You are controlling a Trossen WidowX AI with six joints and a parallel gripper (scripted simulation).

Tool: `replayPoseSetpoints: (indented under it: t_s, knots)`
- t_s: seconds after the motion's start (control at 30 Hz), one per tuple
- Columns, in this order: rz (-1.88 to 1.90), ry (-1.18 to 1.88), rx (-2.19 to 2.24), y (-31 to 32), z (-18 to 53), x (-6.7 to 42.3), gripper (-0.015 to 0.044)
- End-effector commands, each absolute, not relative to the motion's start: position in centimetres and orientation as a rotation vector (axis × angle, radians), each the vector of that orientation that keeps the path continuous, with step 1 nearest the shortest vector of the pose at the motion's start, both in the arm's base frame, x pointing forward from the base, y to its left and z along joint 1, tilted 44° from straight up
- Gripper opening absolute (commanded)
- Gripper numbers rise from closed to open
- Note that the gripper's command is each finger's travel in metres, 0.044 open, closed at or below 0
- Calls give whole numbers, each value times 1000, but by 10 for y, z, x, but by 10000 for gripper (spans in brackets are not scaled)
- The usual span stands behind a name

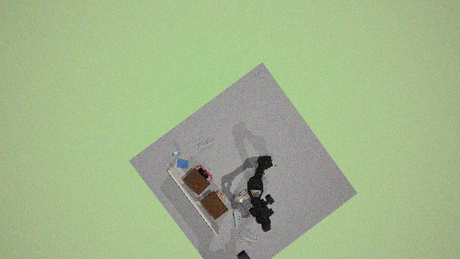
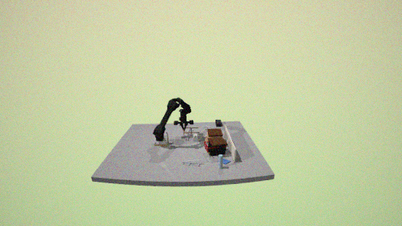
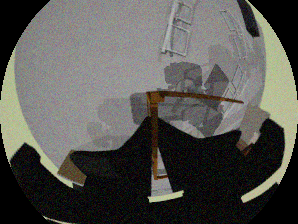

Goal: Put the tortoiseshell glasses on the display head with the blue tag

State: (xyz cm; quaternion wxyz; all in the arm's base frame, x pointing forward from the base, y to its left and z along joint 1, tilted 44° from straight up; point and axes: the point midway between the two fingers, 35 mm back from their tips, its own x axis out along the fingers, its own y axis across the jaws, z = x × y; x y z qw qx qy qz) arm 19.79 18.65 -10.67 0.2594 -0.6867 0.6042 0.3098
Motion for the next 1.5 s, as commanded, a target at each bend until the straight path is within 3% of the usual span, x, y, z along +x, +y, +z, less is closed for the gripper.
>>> replayPoseSetpoints:
  t_s: [0.0, 1.47]
  knots:
    - [841, 1634, -1867, 184, -103, 198, 0]
    - [842, 1633, -1866, 204, -93, 196, 0]
